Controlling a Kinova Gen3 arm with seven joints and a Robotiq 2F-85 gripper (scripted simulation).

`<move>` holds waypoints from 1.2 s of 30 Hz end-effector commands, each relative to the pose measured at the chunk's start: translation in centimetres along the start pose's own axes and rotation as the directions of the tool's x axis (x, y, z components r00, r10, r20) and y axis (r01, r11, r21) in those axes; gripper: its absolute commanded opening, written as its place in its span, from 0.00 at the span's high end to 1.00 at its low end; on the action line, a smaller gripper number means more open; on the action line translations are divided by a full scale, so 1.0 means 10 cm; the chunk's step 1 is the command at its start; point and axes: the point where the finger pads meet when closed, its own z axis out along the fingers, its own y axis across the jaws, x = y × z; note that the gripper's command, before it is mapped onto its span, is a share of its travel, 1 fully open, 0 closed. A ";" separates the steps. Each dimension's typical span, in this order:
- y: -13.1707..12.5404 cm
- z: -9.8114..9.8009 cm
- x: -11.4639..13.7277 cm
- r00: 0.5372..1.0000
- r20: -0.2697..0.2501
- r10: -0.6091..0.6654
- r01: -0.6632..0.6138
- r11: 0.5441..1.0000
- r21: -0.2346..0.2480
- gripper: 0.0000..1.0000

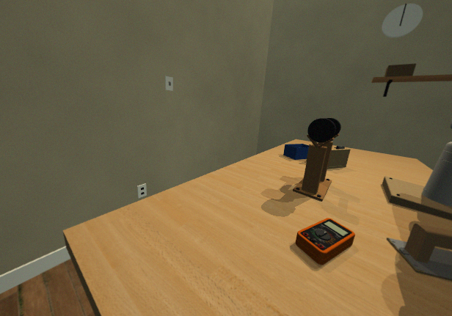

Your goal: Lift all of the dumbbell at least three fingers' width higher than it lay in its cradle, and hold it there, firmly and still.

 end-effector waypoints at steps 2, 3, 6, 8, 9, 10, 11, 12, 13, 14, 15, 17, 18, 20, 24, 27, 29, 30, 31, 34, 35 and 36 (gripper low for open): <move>0.00 0.00 0.00 1.000 -0.001 0.000 0.000 1.000 0.000 0.00; 0.00 0.00 0.00 1.000 -0.001 0.000 0.000 1.000 0.000 0.00; 0.00 0.00 0.00 1.000 -0.001 0.000 0.000 1.000 0.000 0.00; 0.00 0.00 0.00 1.000 -0.001 0.000 0.000 1.000 0.000 0.00; 0.00 0.00 0.00 1.000 -0.001 0.000 0.000 1.000 0.000 0.00; 0.00 0.00 0.00 1.000 -0.001 0.000 0.000 1.000 0.000 0.00; 0.00 0.00 0.00 1.000 -0.001 0.000 0.000 1.000 0.000 0.00; 0.00 0.00 0.00 1.000 -0.001 0.000 0.000 1.000 0.000 0.00; 0.00 0.00 0.00 1.000 -0.001 0.000 0.000 1.000 0.000 0.00; 0.00 0.00 0.00 1.000 -0.001 0.000 0.000 1.000 0.000 0.00; 0.00 0.00 0.00 1.000 -0.001 0.000 0.000 1.000 0.000 0.00; 0.00 0.00 0.00 1.000 -0.001 0.000 0.000 1.000 0.000 0.00; 0.00 0.00 0.00 1.000 -0.001 0.000 0.000 1.000 0.000 0.00; 0.00 0.00 0.00 1.000 -0.001 0.001 -0.001 1.000 0.001 0.00; 0.00 -0.01 0.02 1.000 0.000 0.017 -0.017 1.000 0.003 0.00; 0.01 -0.02 0.05 0.999 0.001 0.047 -0.047 0.999 0.008 0.00; 0.01 -0.03 0.09 0.997 0.002 0.079 -0.079 0.997 0.013 0.00; 0.02 -0.04 0.11 0.995 0.003 0.098 -0.098 0.995 0.016 0.00; 0.02 -0.05 0.13 0.993 0.004 0.119 -0.119 0.993 0.020 0.00; 0.03 -0.06 0.16 0.990 0.005 0.143 -0.143 0.989 0.024 0.00; 0.04 -0.07 0.19 0.985 0.006 0.170 -0.170 0.985 0.028 0.00; 0.04 -0.08 0.22 0.980 0.008 0.199 -0.199 0.979 0.032 0.00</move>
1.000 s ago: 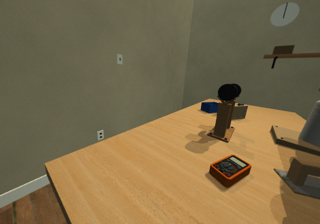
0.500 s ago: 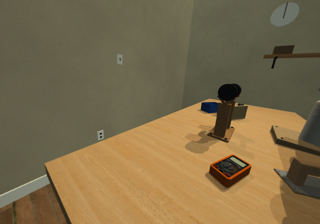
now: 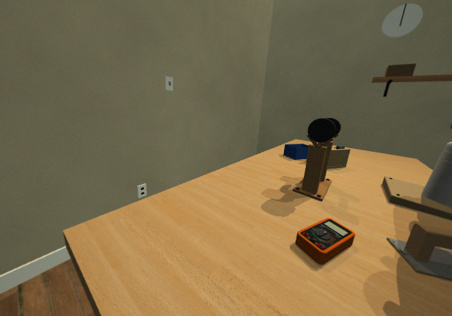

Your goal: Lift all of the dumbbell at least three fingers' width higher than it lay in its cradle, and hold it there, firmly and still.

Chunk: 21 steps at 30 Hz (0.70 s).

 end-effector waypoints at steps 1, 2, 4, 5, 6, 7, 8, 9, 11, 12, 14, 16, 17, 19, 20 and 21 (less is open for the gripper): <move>0.02 -0.03 0.11 0.996 0.007 0.091 -0.091 0.996 0.011 0.00; 0.02 -0.05 0.15 0.992 0.008 0.125 -0.125 0.992 0.016 0.00; 0.04 -0.07 0.24 0.979 0.012 0.201 -0.202 0.979 0.026 0.00; 0.05 -0.09 0.29 0.970 0.014 0.243 -0.243 0.969 0.031 0.00; 0.07 -0.10 0.34 0.958 0.017 0.286 -0.287 0.957 0.037 0.00; 0.09 -0.12 0.40 0.943 0.020 0.331 -0.332 0.942 0.042 0.00; 0.11 -0.14 0.46 0.926 0.024 0.377 -0.378 0.925 0.047 0.00; 0.14 -0.15 0.52 0.905 0.028 0.425 -0.425 0.904 0.051 0.00; 0.17 -0.17 0.58 0.881 0.032 0.472 -0.474 0.879 0.056 0.00; 0.20 -0.18 0.65 0.853 0.036 0.521 -0.522 0.851 0.060 0.00; 0.24 -0.20 0.71 0.822 0.041 0.569 -0.570 0.819 0.064 0.00; 0.28 -0.21 0.78 0.786 0.046 0.616 -0.618 0.784 0.067 0.00; 0.32 -0.23 0.85 0.748 0.051 0.662 -0.664 0.744 0.070 0.00; 0.37 -0.24 0.92 0.705 0.056 0.707 -0.709 0.701 0.073 0.00; 0.43 -0.26 0.99 0.659 0.061 0.750 -0.752 0.655 0.074 0.00; 0.43 -0.26 0.99 0.659 0.061 0.750 -0.752 0.655 0.074 0.00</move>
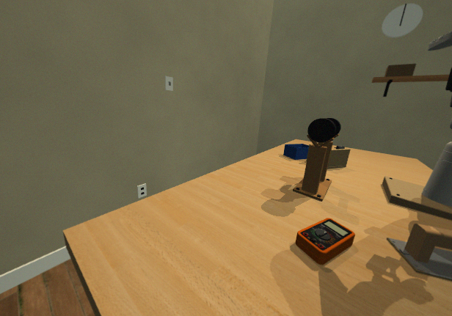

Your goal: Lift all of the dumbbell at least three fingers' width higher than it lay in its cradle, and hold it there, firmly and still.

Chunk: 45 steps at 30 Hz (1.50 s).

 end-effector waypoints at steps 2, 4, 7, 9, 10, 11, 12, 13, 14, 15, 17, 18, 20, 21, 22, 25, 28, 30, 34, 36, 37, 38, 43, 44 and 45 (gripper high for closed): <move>-0.03 -0.03 0.28 0.985 0.007 0.172 -0.172 0.985 0.001 0.00; -0.03 -0.06 0.47 0.954 0.008 0.299 -0.299 0.954 0.010 0.00; -0.02 -0.07 0.57 0.933 0.008 0.361 -0.361 0.932 0.015 0.00; 0.01 -0.10 0.77 0.877 0.009 0.481 -0.481 0.876 0.024 0.00; 0.01 -0.10 0.77 0.877 0.009 0.481 -0.481 0.876 0.024 0.00; 0.01 -0.10 0.77 0.877 0.009 0.481 -0.481 0.876 0.024 0.00; 0.03 -0.12 0.88 0.843 0.010 0.538 -0.538 0.842 0.028 0.00; 0.05 -0.13 0.98 0.806 0.010 0.592 -0.592 0.805 0.032 0.00; 0.05 -0.13 0.98 0.806 0.010 0.592 -0.592 0.805 0.032 0.00; 0.08 -0.14 1.08 0.765 0.011 0.644 -0.644 0.764 0.036 0.00; 0.11 -0.16 1.18 0.722 0.011 0.692 -0.692 0.721 0.040 0.00; 0.11 -0.16 1.18 0.722 0.011 0.692 -0.692 0.721 0.040 0.00; 0.18 -0.18 1.38 0.629 0.012 0.778 -0.777 0.628 0.047 0.00; 0.18 -0.18 1.38 0.629 0.012 0.778 -0.777 0.628 0.047 0.00; 0.23 -0.19 1.47 0.580 0.012 0.815 -0.814 0.578 0.050 0.00; 0.32 -0.21 1.66 0.479 0.012 0.878 -0.877 0.477 0.058 0.00; 0.32 -0.21 1.66 0.479 0.012 0.878 -0.877 0.477 0.058 0.00; 0.42 -0.23 1.83 0.377 0.012 0.926 -0.924 0.376 0.065 0.00; 0.52 -0.24 1.99 0.279 0.012 0.960 -0.958 0.277 0.071 0.00; 0.58 -0.25 2.06 0.231 0.012 0.973 -0.970 0.230 0.075 0.00; 0.63 -0.25 2.13 0.186 0.012 0.983 -0.980 0.184 0.078 0.00; 0.68 -0.26 2.19 0.142 0.012 0.990 -0.987 0.140 0.082 0.00; 0.87 -0.28 2.41 -0.011 0.013 1.000 -0.996 -0.012 0.094 0.00; 0.87 -0.28 2.41 -0.011 0.013 1.000 -0.996 -0.012 0.094 0.00; 0.87 -0.28 2.41 -0.011 0.013 1.000 -0.996 -0.012 0.094 0.00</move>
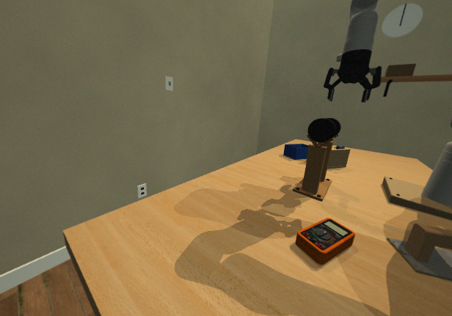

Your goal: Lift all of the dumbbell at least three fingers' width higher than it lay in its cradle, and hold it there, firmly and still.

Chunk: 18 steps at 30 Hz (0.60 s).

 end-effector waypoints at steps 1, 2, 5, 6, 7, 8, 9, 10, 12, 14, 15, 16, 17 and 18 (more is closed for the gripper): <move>-0.13 0.04 0.12 0.998 -0.015 0.068 -0.068 0.998 -0.004 0.00; -0.16 0.04 0.16 0.995 -0.018 0.097 -0.097 0.995 0.000 0.00; -0.26 0.04 0.27 0.986 -0.025 0.168 -0.168 0.986 0.009 0.00; -0.28 0.04 0.30 0.982 -0.026 0.186 -0.186 0.982 0.011 0.00; -0.30 0.04 0.32 0.979 -0.028 0.202 -0.202 0.979 0.014 0.00; -0.32 0.04 0.34 0.976 -0.029 0.216 -0.216 0.976 0.016 0.00; -0.34 0.04 0.36 0.973 -0.030 0.228 -0.227 0.974 0.017 0.00; -0.35 0.04 0.38 0.971 -0.031 0.237 -0.237 0.971 0.019 0.00; -0.36 0.04 0.40 0.968 -0.032 0.251 -0.250 0.968 0.021 0.00; -0.37 0.04 0.41 0.966 -0.033 0.258 -0.257 0.966 0.022 0.00; -0.38 0.04 0.41 0.965 -0.033 0.260 -0.259 0.966 0.022 0.00; -0.38 0.04 0.41 0.965 -0.033 0.260 -0.259 0.966 0.022 0.00; -0.38 0.04 0.41 0.965 -0.033 0.260 -0.259 0.966 0.022 0.00; -0.38 0.04 0.41 0.965 -0.033 0.261 -0.260 0.965 0.022 0.00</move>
